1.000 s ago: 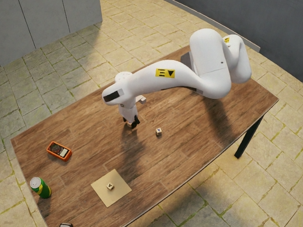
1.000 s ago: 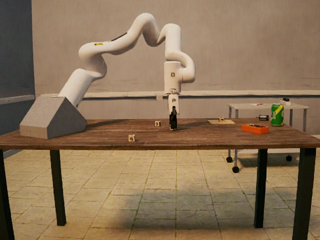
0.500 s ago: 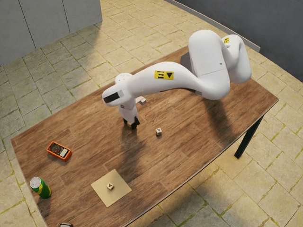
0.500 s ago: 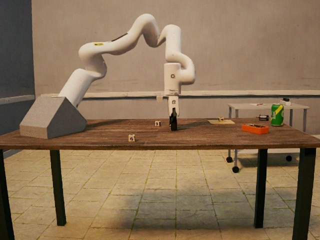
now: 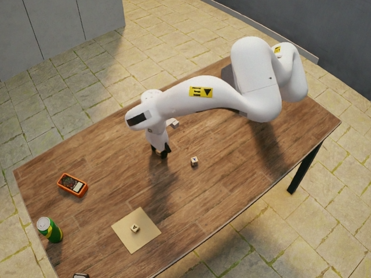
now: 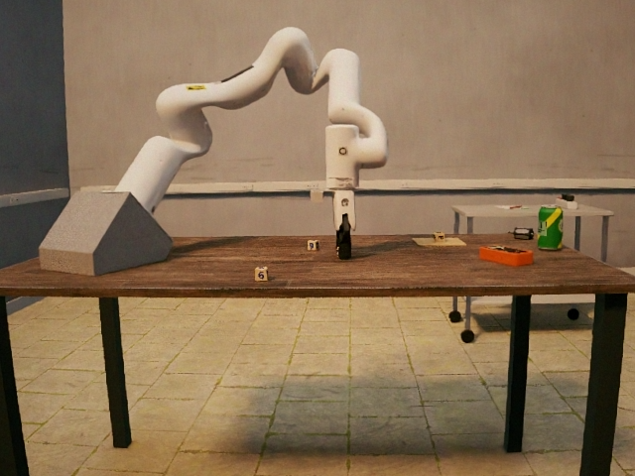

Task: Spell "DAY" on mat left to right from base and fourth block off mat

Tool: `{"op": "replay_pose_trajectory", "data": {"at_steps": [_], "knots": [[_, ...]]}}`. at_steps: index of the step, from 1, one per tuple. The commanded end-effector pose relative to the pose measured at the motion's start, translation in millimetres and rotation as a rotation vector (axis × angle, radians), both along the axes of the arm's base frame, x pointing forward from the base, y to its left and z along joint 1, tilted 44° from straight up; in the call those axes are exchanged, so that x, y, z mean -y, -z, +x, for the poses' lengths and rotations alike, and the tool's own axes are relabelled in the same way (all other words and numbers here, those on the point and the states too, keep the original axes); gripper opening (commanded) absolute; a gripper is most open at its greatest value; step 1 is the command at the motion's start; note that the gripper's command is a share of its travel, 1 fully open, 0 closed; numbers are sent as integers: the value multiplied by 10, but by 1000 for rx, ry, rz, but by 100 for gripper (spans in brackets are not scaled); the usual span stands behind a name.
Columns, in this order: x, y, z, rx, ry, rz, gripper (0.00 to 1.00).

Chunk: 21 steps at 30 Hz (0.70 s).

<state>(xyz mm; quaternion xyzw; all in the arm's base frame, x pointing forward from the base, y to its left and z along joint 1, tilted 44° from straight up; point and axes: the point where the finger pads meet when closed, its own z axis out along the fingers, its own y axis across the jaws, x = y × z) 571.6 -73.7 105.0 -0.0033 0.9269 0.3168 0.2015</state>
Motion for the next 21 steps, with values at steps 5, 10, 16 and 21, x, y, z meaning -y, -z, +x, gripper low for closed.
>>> {"op": "replay_pose_trajectory", "data": {"at_steps": [5,10,16,21], "knots": [[6,-6,4,1,1,-1,64],[6,-6,4,1,1,-1,64],[6,-6,4,1,1,-1,43],[6,-6,4,1,1,-1,43]]}}
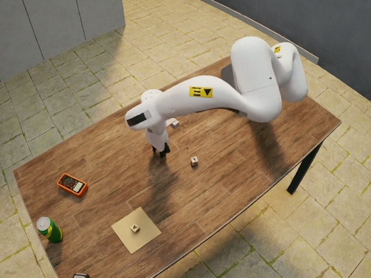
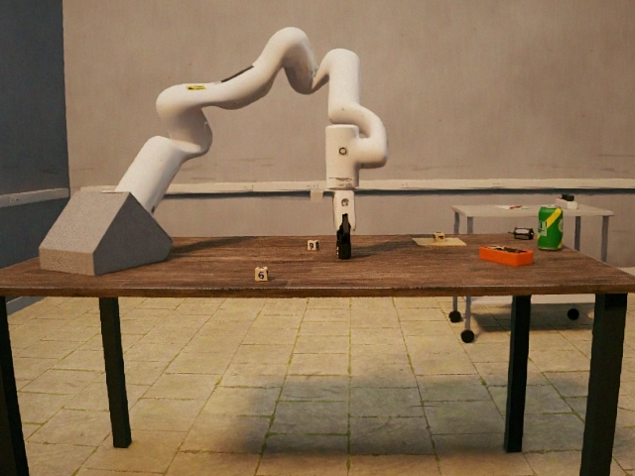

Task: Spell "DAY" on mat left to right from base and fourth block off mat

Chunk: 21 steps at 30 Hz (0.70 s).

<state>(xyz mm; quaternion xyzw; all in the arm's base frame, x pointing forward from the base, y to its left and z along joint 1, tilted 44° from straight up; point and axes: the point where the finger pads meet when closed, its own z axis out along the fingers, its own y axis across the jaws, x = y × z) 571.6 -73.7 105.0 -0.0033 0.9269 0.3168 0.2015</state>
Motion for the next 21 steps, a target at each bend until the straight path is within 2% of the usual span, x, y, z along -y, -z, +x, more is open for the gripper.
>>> {"op": "replay_pose_trajectory", "data": {"at_steps": [1,7,8,21], "knots": [[6,-6,4,1,1,-1,43],[6,-6,4,1,1,-1,43],[6,-6,4,1,1,-1,23],[6,-6,4,1,1,-1,23]]}}
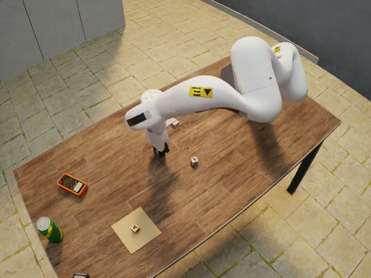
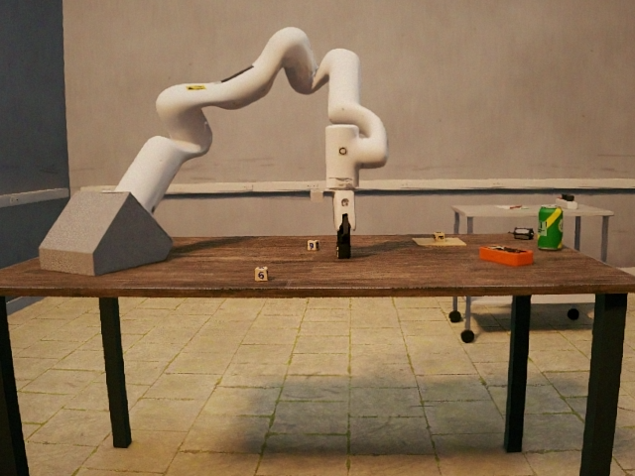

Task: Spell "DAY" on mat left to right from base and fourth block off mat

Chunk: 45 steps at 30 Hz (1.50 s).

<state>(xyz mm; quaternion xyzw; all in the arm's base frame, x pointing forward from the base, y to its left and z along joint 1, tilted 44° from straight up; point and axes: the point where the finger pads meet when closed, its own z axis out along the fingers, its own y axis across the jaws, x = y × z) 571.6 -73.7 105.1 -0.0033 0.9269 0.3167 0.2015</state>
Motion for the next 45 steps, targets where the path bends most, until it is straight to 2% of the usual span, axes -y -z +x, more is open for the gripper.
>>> {"op": "replay_pose_trajectory", "data": {"at_steps": [1,26,30,39,45], "knots": [[6,-5,4,1,1,-1,23],[27,-31,-9,1,1,-1,23],[128,-155,-73,1,1,-1,23],[502,-611,-310,1,1,-1,23],[584,-711,-362,1,1,-1,23]]}}
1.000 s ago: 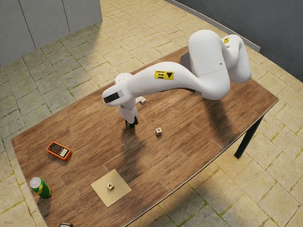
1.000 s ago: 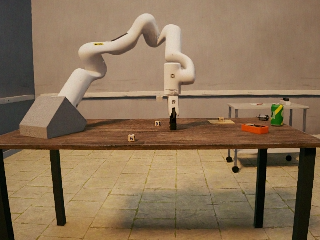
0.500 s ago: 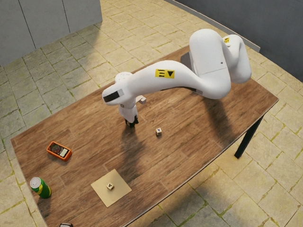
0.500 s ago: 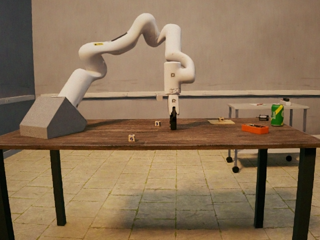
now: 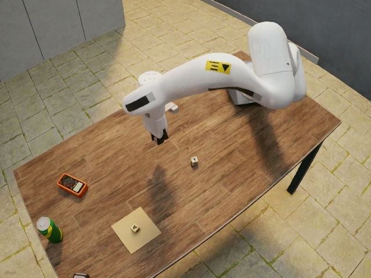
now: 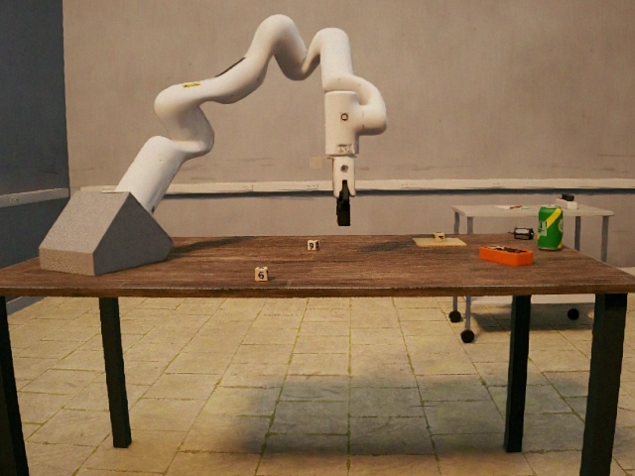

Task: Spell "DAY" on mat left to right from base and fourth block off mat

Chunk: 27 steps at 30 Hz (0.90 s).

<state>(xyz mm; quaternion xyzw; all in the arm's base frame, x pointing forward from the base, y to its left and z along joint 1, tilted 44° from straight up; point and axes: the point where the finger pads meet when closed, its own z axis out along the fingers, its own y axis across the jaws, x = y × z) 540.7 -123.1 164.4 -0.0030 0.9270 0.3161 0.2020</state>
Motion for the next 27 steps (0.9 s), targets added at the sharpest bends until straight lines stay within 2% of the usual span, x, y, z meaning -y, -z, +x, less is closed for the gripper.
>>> {"op": "replay_pose_trajectory", "data": {"at_steps": [1,13,15,27], "knots": [[97,-126,-58,0,0,0,23],[96,-153,-21,12,-15,-7,23],[68,-286,190,78,-97,-48,23],[-70,-679,738,256,-321,-160,23]]}}
